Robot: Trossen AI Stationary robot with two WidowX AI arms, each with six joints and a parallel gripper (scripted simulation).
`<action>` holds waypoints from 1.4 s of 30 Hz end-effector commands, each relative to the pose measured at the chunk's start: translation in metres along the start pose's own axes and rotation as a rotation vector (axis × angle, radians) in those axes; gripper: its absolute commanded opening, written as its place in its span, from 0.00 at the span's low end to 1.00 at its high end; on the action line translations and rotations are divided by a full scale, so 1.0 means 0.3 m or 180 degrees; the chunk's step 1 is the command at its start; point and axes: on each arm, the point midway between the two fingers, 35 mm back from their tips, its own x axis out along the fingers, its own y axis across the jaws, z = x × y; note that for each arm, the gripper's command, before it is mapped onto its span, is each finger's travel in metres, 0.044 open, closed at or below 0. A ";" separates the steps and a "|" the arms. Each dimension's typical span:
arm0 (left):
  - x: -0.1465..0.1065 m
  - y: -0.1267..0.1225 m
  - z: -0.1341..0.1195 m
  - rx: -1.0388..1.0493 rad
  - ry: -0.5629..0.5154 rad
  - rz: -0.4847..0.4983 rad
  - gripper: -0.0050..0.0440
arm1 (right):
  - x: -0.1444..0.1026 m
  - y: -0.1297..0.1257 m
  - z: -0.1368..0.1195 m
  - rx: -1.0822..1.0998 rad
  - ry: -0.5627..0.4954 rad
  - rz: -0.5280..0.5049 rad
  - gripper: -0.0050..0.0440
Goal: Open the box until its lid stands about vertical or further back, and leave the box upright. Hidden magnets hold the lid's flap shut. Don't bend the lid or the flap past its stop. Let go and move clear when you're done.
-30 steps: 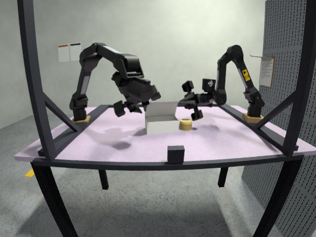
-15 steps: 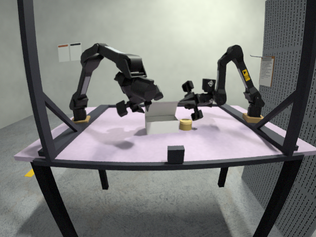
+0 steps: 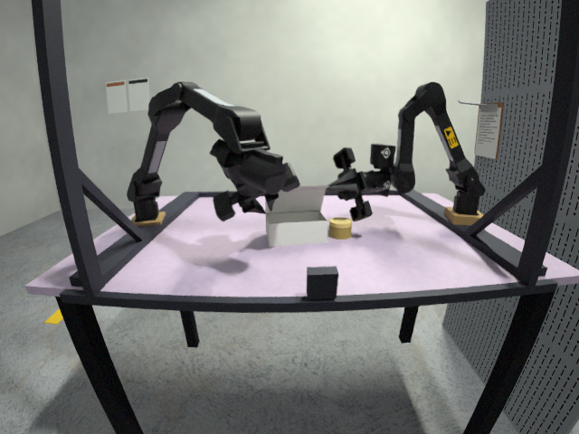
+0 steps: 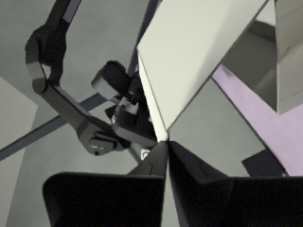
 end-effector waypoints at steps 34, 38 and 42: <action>0.072 0.033 -0.064 -0.0028 0.0031 -0.0026 0.21 | -0.001 0.009 -0.001 -0.0004 0.0001 0.0019 0.11; 0.057 0.025 -0.054 -0.0064 0.0060 -0.0046 0.17 | -0.001 0.009 -0.001 -0.0004 0.0001 0.0019 0.11; 0.057 0.025 -0.054 -0.0064 0.0060 -0.0046 0.15 | -0.001 0.009 -0.001 -0.0004 0.0001 0.0019 0.11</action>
